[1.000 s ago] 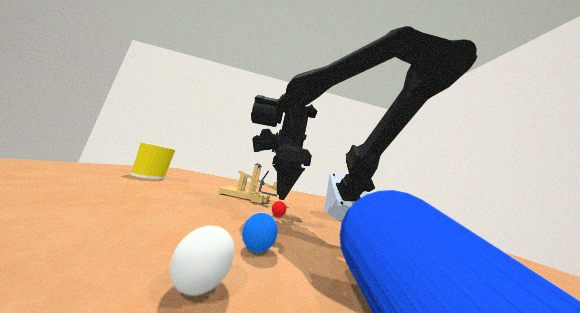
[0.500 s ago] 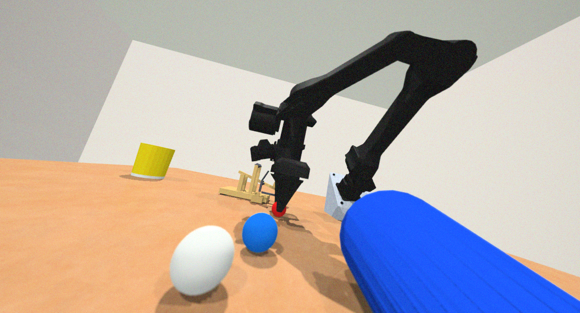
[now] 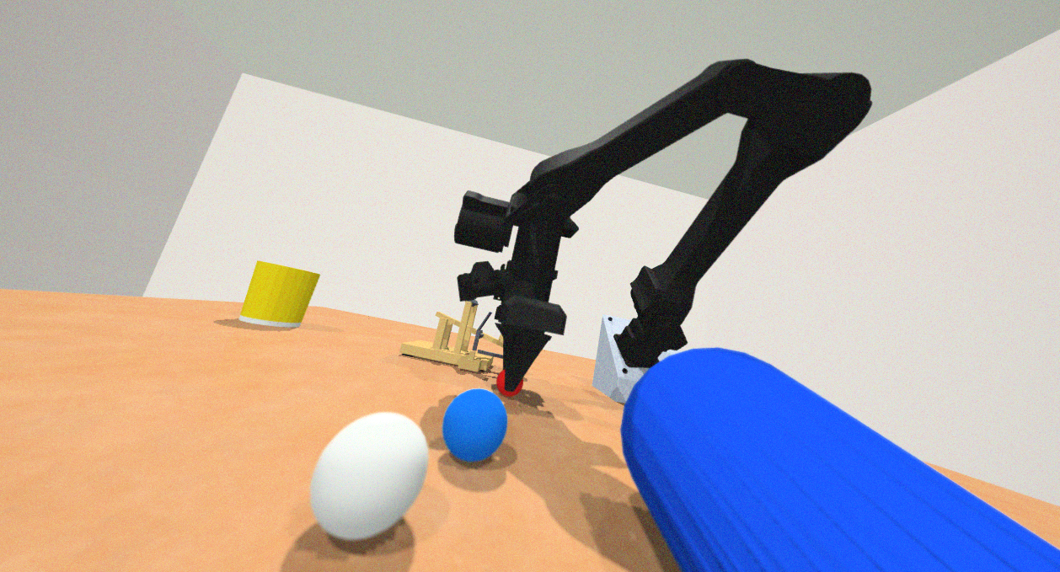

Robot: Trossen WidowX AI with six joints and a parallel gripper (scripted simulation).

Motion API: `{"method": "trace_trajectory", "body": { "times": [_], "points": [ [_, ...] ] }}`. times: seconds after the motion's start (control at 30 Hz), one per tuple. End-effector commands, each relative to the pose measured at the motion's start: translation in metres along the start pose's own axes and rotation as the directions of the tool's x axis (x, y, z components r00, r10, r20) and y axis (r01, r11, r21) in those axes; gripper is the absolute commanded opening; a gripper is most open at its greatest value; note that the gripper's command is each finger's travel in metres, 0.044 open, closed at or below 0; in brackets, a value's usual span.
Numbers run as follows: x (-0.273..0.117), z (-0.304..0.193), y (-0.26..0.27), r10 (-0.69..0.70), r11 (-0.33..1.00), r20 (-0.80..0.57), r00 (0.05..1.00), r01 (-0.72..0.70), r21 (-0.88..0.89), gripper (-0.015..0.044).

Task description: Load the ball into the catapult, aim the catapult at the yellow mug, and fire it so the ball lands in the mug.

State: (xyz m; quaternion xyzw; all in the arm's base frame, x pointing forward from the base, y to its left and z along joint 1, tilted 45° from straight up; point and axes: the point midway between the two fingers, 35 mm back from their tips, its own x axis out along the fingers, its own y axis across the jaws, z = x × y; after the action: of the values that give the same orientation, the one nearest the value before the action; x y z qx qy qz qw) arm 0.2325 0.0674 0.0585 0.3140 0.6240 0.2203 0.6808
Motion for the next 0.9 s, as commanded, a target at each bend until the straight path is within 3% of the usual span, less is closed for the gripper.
{"method": "trace_trajectory", "body": {
  "times": [0.0, 0.13, 0.87],
  "points": [
    [0.001, -0.001, 0.0, 0.004, 1.0, -0.003, 1.0, -0.004, 0.009, 0.0096],
    [-0.006, 0.001, -0.001, 0.0, 1.0, -0.002, 1.0, 0.0, 0.01, 0.0],
    [-0.121, 0.006, -0.001, -0.003, 1.0, -0.005, 1.0, 0.003, 0.011, 0.0]
  ]
}}
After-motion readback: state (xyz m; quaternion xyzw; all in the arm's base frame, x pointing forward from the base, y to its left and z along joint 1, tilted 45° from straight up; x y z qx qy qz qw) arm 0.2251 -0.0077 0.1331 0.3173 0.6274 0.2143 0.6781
